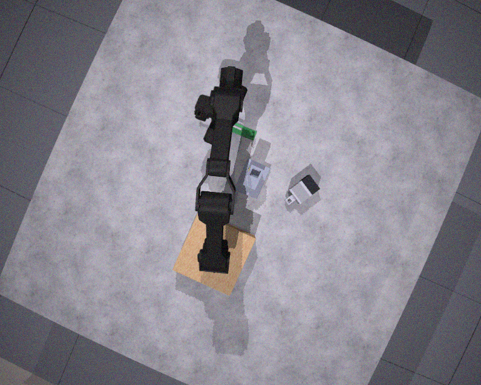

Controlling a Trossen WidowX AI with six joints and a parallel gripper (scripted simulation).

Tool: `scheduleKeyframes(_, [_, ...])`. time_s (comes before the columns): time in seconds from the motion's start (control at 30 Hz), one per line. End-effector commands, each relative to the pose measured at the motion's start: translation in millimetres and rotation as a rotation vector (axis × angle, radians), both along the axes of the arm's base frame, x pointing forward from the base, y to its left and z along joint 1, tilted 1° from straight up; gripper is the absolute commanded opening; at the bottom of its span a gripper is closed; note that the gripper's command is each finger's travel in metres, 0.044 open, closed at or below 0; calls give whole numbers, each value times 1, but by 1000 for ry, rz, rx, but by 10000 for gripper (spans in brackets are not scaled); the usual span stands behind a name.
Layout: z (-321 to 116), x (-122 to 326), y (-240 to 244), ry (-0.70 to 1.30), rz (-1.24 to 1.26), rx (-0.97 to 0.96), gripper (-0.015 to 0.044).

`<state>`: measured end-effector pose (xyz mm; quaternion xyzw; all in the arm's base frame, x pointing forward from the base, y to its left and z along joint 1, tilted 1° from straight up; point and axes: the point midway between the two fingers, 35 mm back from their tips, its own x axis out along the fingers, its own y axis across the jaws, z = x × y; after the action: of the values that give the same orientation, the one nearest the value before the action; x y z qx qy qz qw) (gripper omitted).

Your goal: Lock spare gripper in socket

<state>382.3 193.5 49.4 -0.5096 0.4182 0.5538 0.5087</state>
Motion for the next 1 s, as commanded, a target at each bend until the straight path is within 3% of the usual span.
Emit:
scheduleKeyframes(0.0, [-9, -1, -1, 6, 4, -5, 180])
scheduleKeyframes(0.97, [-56, 1, 0, 7, 4, -5, 180])
